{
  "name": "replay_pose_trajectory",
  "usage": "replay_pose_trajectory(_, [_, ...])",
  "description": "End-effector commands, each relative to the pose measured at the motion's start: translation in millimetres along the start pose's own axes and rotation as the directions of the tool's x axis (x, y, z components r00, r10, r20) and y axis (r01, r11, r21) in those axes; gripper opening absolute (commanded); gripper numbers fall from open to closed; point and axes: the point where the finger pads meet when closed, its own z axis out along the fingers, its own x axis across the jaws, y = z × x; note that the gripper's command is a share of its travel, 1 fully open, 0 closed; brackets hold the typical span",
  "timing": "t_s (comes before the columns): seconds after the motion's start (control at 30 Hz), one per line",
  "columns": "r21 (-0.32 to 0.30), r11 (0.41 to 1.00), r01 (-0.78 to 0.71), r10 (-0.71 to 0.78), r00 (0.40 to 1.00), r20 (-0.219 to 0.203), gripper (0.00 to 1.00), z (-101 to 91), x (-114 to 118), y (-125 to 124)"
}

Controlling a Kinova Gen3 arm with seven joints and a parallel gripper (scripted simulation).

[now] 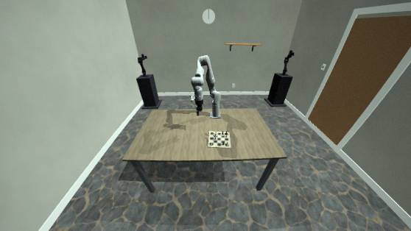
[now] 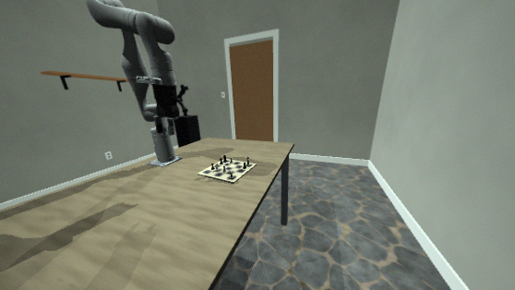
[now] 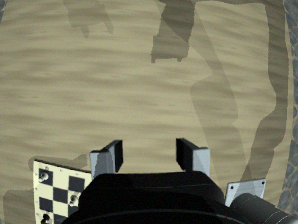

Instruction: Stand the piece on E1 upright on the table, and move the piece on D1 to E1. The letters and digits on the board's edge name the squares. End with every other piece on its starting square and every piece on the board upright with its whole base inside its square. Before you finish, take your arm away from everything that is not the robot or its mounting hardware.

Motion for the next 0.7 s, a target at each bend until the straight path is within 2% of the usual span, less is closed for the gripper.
replay_pose_trajectory(0.0, [-0.011, 1.000, -0.016, 0.016, 1.000, -0.008, 1.00, 1.7, 1.7, 1.8])
replay_pose_trajectory(0.13, [-0.011, 1.000, -0.016, 0.016, 1.000, -0.008, 1.00, 1.7, 1.7, 1.8])
replay_pose_trajectory(0.17, [-0.028, 0.997, -0.067, 0.067, 0.998, -0.010, 1.00, 2.8, 0.8, 1.4])
replay_pose_trajectory(0.37, [-0.028, 0.998, -0.062, 0.061, 0.998, -0.010, 1.00, 4.2, 0.8, 1.8])
replay_pose_trajectory(0.4, [-0.045, 0.993, -0.110, 0.110, 0.994, -0.014, 1.00, 5.3, -0.1, 1.4])
replay_pose_trajectory(0.67, [-0.046, 0.993, -0.107, 0.107, 0.994, -0.013, 1.00, 6.7, 0.0, 1.8])
